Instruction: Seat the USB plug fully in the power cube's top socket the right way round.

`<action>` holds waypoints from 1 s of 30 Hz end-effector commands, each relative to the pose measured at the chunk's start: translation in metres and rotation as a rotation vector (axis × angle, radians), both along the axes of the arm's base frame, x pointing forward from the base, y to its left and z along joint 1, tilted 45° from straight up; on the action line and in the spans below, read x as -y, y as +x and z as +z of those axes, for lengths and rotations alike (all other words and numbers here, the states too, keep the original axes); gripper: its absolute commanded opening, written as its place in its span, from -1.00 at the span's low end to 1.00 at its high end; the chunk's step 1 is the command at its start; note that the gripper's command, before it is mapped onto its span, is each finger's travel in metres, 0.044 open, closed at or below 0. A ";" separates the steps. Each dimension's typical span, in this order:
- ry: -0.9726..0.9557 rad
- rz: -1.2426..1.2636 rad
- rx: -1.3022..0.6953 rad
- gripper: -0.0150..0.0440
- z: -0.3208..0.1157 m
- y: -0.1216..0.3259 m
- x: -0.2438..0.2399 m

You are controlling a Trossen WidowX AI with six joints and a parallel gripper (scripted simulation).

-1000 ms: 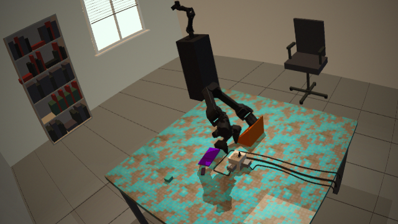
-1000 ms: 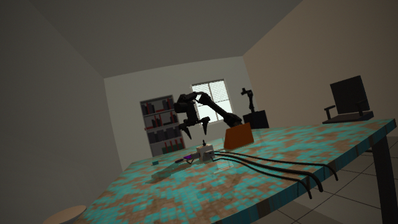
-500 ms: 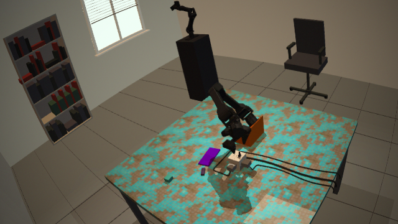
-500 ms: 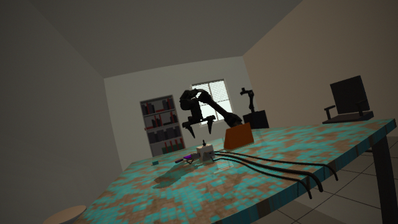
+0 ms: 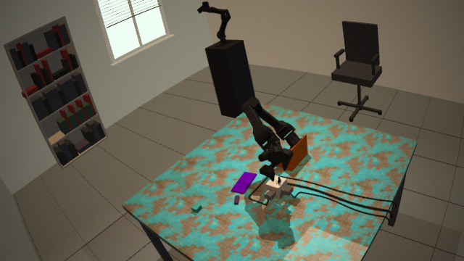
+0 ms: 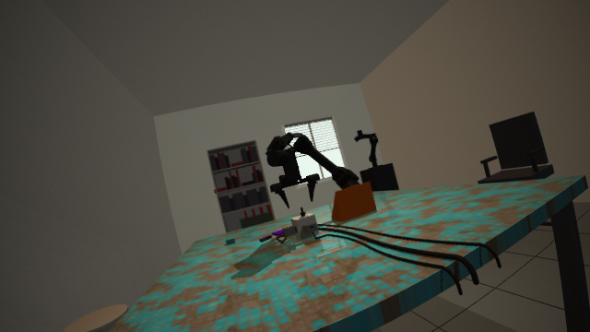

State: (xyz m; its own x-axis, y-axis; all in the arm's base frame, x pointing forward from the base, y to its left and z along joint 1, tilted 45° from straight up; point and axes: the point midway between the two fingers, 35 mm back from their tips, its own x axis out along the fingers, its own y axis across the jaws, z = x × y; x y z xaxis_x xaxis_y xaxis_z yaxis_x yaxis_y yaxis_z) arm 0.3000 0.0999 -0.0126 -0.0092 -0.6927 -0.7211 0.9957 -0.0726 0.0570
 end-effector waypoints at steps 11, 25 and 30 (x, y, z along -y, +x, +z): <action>-0.006 0.004 -0.006 1.00 -0.011 -0.002 0.011; -0.001 -0.001 -0.001 0.29 -0.011 -0.001 0.010; -0.001 -0.001 -0.001 -0.16 -0.011 -0.001 0.010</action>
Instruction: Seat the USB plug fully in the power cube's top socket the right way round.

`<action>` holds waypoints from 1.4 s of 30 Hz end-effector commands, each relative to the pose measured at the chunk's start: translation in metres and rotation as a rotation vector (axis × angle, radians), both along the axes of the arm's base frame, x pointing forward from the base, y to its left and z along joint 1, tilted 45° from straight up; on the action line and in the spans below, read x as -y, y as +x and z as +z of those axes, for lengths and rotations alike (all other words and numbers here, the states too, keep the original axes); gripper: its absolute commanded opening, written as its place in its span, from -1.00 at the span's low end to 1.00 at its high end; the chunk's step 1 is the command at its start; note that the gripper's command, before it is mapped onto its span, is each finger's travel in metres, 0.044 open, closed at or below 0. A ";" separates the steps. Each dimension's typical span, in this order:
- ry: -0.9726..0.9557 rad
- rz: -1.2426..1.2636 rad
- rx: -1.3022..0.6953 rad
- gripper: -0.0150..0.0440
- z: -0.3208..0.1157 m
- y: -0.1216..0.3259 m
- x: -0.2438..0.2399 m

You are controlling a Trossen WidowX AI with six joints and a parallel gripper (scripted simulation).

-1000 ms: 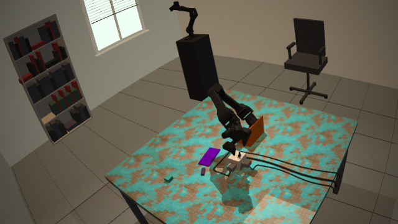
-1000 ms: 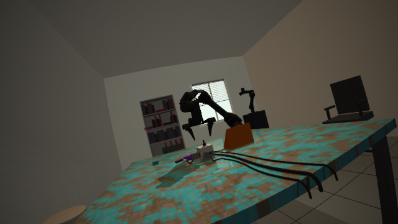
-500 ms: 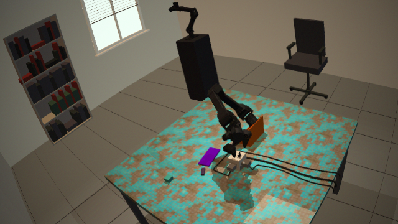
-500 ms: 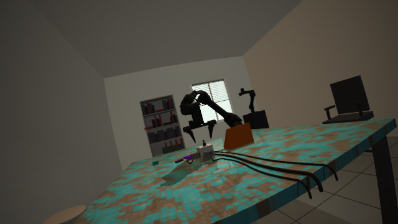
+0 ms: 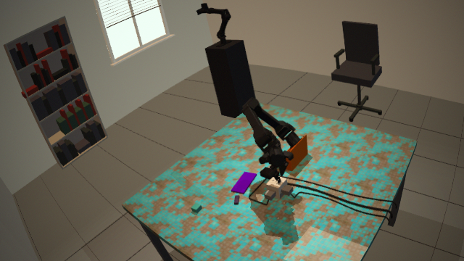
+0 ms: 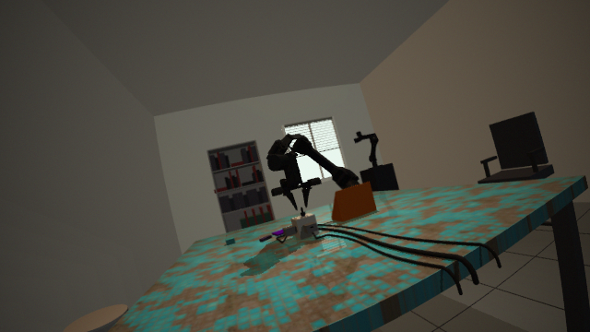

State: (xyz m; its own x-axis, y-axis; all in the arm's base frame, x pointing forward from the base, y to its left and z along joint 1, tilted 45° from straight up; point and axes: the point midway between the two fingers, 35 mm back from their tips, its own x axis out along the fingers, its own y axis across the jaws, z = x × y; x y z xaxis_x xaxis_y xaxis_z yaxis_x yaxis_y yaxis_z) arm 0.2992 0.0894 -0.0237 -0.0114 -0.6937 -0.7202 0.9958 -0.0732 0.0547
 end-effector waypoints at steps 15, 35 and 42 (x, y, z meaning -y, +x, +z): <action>0.000 0.000 0.001 -0.49 0.000 0.000 0.000; 0.000 0.000 0.001 -0.49 0.006 0.000 -0.006; 0.000 0.000 0.001 -0.49 0.009 0.000 -0.009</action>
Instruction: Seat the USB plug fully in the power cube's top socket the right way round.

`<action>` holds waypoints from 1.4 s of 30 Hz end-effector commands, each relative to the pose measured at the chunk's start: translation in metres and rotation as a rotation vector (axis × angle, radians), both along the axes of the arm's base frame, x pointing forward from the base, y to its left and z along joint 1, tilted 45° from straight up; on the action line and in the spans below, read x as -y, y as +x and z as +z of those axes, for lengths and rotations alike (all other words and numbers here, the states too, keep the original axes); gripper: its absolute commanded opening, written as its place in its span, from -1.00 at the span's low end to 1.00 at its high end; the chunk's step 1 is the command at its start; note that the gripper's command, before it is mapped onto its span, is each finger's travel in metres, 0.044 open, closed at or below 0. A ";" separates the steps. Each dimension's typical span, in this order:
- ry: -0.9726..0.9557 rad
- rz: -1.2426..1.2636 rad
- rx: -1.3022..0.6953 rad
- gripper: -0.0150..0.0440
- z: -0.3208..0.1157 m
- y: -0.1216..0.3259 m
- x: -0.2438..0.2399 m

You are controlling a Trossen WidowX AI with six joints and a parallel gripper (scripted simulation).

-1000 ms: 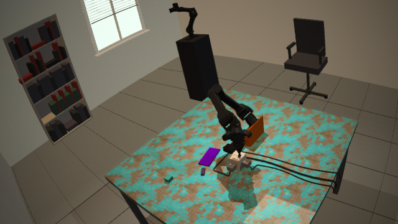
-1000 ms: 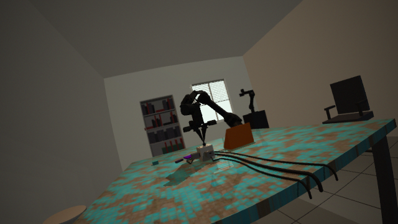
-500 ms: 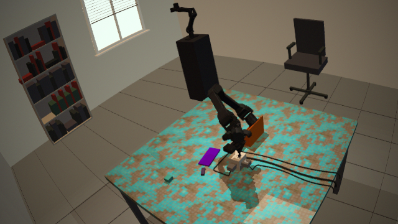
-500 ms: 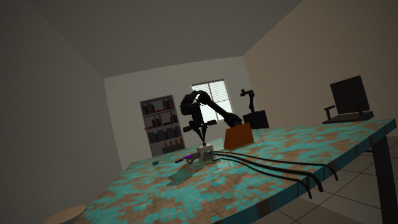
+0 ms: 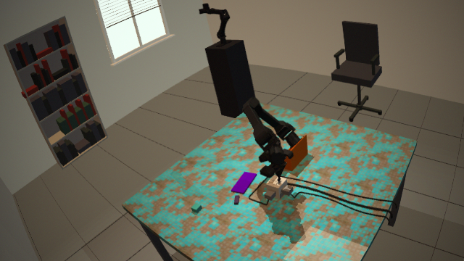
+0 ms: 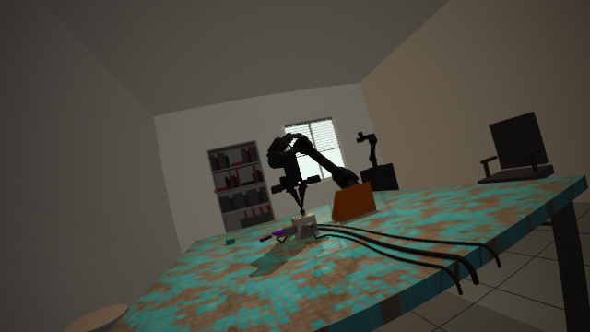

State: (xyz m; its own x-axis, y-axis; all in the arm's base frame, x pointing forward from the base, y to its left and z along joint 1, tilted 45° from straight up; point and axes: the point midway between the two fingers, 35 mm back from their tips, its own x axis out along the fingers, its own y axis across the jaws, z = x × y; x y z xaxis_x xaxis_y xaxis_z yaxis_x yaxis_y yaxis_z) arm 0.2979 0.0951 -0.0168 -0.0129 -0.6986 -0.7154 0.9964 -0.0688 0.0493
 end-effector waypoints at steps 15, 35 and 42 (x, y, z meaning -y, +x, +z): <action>0.007 -0.004 0.007 -0.49 0.010 0.002 -0.010; 0.003 0.058 -0.055 -0.49 0.013 0.001 -0.014; 0.005 0.198 -0.192 -0.49 0.013 0.000 -0.013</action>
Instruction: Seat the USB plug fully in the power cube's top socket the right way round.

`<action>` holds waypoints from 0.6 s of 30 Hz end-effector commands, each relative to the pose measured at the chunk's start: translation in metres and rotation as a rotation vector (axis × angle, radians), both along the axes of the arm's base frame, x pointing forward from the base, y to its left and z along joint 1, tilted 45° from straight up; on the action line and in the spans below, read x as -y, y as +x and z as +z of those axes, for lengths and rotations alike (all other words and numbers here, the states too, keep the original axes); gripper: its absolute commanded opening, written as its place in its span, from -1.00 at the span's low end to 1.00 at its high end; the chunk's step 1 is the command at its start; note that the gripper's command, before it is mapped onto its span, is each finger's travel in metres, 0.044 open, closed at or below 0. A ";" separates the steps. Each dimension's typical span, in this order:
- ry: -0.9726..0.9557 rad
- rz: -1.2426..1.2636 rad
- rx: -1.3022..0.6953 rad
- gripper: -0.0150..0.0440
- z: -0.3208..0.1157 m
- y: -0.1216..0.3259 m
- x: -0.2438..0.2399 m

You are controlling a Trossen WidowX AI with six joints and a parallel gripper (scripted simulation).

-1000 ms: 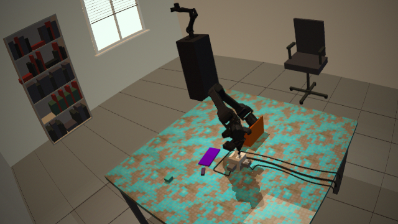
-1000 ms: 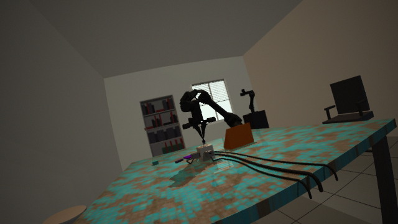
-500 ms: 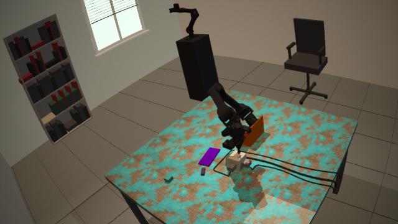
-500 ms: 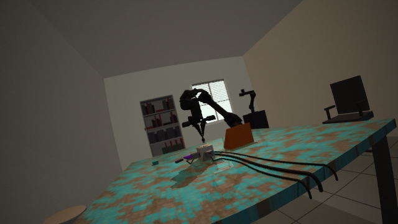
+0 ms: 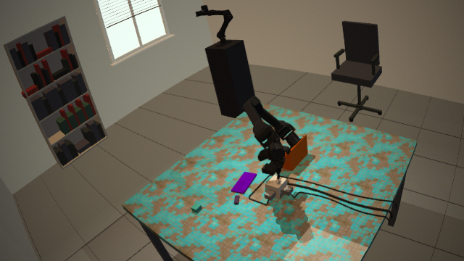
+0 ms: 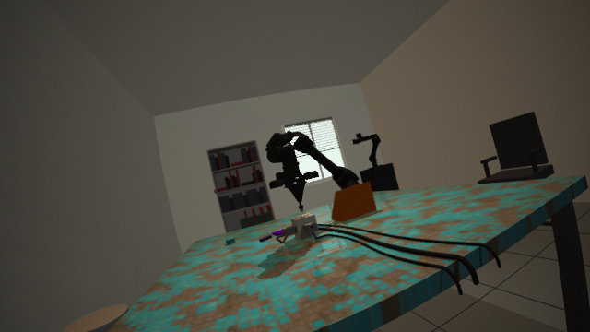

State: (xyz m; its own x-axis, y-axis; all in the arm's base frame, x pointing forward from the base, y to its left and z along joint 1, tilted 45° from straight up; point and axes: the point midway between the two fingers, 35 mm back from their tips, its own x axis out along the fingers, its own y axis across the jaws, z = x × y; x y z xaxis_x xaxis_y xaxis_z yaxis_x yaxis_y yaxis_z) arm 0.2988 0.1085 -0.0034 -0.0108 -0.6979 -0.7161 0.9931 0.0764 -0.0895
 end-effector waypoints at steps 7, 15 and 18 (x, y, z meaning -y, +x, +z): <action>0.003 0.183 -0.180 -0.49 0.000 0.000 0.000; 0.005 0.333 -0.326 -0.49 0.000 0.000 0.000; 0.006 0.389 -0.381 -0.49 0.000 0.000 0.000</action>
State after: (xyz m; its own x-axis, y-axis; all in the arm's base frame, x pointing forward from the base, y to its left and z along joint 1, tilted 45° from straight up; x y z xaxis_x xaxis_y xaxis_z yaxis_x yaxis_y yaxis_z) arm 0.2986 0.1083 -0.0035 -0.0114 -0.6982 -0.7158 0.8315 0.3910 -0.3946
